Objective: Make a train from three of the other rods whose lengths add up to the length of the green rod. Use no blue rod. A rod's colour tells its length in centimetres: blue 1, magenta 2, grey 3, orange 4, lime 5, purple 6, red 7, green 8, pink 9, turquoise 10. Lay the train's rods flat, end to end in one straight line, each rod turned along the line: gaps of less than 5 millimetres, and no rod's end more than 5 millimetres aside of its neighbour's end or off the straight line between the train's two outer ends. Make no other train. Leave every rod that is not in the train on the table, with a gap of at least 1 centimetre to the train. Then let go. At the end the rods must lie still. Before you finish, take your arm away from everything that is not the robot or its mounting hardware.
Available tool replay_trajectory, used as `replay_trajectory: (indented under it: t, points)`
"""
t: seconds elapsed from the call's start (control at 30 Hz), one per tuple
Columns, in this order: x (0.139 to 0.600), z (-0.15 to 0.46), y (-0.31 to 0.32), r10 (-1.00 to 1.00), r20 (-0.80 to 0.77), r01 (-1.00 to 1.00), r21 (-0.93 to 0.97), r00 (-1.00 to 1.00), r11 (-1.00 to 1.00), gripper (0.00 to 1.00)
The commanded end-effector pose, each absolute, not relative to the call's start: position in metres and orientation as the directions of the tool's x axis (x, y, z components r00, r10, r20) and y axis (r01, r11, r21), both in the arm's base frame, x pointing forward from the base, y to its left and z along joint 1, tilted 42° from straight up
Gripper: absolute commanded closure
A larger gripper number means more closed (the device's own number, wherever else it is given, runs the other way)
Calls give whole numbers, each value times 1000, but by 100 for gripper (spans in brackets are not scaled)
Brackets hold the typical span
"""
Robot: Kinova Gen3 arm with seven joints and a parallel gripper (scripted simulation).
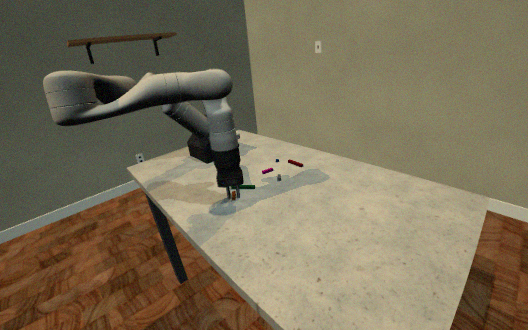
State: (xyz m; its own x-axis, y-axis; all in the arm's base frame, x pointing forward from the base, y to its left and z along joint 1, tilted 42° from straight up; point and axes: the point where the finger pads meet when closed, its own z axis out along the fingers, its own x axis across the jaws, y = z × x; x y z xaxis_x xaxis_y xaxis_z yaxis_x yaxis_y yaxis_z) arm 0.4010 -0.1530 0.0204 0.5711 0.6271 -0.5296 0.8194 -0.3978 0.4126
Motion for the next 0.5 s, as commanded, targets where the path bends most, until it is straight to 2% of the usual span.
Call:
replay_trajectory:
  t: [0.0,0.3,0.33,0.47]
  points:
    - [402,21,-152,628,-529,819,414,571,-397,46]
    - [402,21,-152,628,-529,819,414,571,-397,46]
    - [402,21,-152,628,-529,819,414,571,-397,76]
    - [402,21,-152,628,-529,819,414,571,-397,76]
